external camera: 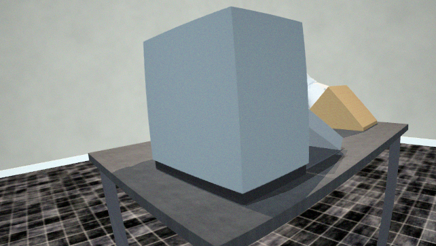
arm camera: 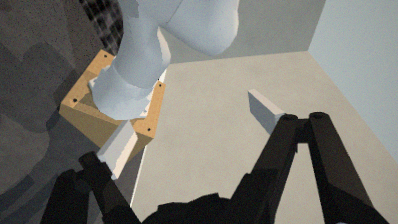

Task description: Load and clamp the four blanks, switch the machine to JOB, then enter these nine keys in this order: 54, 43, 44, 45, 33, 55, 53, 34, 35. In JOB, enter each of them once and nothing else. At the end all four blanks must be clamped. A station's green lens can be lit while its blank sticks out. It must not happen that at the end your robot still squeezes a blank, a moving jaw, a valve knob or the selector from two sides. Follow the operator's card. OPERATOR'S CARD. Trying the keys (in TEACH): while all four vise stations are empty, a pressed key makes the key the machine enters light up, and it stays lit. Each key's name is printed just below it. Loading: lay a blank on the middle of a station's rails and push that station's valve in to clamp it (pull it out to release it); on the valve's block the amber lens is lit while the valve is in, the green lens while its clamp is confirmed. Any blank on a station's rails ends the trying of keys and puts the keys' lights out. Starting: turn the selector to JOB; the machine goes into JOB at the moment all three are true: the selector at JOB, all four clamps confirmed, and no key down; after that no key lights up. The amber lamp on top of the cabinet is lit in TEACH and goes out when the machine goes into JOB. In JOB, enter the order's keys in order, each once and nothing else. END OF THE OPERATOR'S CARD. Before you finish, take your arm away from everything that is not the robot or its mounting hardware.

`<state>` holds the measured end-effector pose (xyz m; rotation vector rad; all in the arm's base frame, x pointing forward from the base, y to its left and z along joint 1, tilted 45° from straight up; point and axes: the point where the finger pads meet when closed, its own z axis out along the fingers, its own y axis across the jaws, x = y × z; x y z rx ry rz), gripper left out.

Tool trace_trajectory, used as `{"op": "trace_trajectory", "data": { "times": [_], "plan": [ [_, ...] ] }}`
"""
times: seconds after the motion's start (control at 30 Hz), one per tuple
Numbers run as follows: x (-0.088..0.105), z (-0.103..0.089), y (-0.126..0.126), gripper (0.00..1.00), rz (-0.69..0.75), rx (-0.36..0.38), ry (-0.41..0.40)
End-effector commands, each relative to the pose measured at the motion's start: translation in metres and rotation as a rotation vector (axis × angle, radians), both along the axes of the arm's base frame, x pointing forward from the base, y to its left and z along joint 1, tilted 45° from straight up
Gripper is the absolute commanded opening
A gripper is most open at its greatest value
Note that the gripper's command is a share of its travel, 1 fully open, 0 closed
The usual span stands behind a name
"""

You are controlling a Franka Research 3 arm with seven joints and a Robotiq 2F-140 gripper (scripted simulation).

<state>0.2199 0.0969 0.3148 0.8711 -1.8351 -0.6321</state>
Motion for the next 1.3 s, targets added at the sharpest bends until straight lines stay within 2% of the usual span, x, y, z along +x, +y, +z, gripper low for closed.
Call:
{"op": "trace_trajectory", "data": {
  "times": [0.0,0.1,0.33,0.4,0.43,0.77,0.8,0.9,0.97,1.0,1.23,1.27],
  "plan": [
    [0.013,-0.021,0.012,1.00,0.079,-0.013,-0.071],
    [0.043,-0.070,0.040,1.00,0.274,-0.052,-0.248],
    [0.080,-0.134,0.086,1.00,0.638,-0.110,-0.491],
    [0.080,-0.134,0.086,1.00,0.638,-0.110,-0.491],
    [0.090,-0.157,0.104,1.00,0.765,-0.122,-0.576],
    [0.138,-0.249,0.152,1.00,1.229,-0.181,-0.881],
    [0.143,-0.259,0.156,0.00,1.266,-0.186,-0.911],
    [0.158,-0.286,0.166,0.00,1.358,-0.203,-1.003],
    [0.158,-0.286,0.166,0.00,1.358,-0.203,-1.003],
    [0.170,-0.309,0.175,0.00,1.408,-0.215,-1.072],
    [0.226,-0.365,0.206,0.00,1.433,-0.263,-1.250],
    [0.228,-0.367,0.208,0.00,1.425,-0.271,-1.271]
  ]
}}
